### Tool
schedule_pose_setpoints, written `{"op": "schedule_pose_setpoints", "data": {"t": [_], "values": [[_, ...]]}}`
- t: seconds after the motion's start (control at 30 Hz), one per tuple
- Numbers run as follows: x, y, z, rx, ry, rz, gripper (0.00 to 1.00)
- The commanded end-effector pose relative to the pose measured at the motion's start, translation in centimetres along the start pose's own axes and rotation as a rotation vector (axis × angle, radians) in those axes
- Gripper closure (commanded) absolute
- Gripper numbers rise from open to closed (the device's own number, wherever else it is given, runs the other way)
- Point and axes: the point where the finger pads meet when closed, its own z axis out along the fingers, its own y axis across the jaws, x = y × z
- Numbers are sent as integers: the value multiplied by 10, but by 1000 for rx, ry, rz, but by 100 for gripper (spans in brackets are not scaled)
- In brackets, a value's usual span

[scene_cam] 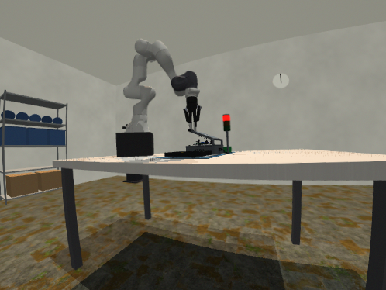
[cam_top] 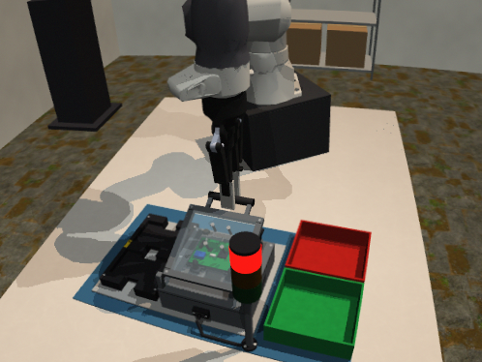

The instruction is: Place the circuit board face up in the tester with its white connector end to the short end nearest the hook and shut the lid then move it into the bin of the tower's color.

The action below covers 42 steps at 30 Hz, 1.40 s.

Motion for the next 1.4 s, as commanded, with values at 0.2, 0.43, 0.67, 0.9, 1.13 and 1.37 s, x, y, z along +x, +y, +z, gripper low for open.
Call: {"op": "schedule_pose_setpoints", "data": {"t": [0.2,0.43,0.67,0.9,1.13,1.37], "values": [[0,-1,-1,1,1,-6,84],[0,0,1,1,1,-6,84],[0,1,3,1,1,-6,84],[0,1,3,1,1,-6,84],[0,1,3,1,1,-6,84],[0,1,3,1,1,-6,84]]}}
